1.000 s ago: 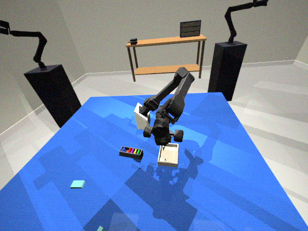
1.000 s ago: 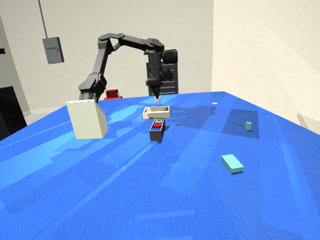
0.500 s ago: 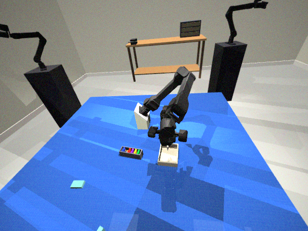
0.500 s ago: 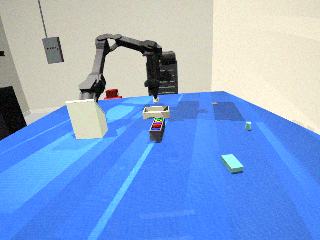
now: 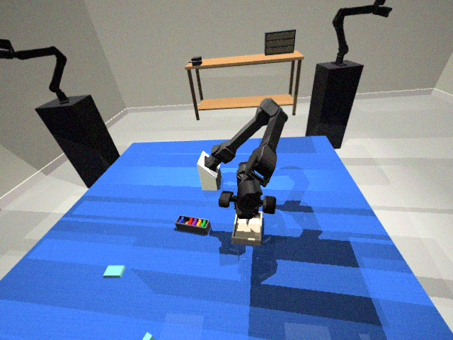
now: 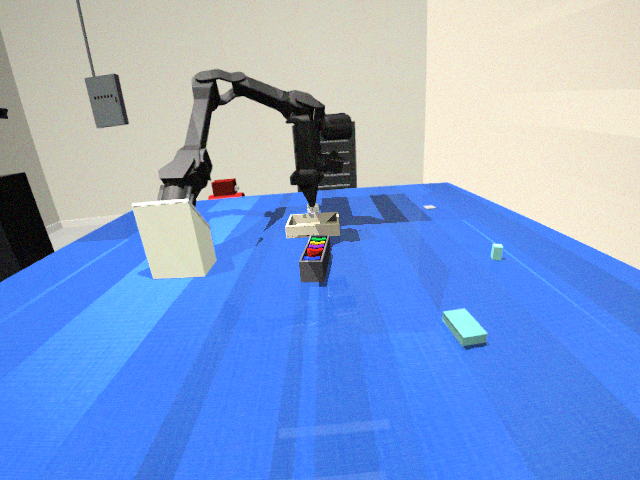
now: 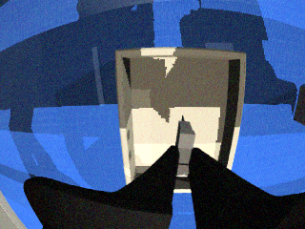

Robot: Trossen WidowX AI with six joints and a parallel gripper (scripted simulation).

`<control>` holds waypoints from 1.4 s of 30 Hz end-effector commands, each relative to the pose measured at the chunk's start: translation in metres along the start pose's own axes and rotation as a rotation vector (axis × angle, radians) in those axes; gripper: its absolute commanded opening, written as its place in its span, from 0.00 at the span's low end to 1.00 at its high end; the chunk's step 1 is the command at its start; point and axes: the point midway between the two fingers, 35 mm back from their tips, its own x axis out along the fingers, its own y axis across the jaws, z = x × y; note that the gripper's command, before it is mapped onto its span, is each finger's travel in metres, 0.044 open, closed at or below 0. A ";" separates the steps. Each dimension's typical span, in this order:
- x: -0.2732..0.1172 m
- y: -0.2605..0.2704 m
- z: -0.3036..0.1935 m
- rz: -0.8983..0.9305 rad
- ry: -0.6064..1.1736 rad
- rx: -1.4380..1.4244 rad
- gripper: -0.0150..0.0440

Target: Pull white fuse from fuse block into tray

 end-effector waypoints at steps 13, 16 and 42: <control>0.006 0.000 -0.001 0.002 0.002 0.000 0.61; 0.006 0.000 -0.001 0.002 0.002 0.000 0.74; -0.028 -0.003 -0.001 -0.009 0.005 0.010 0.81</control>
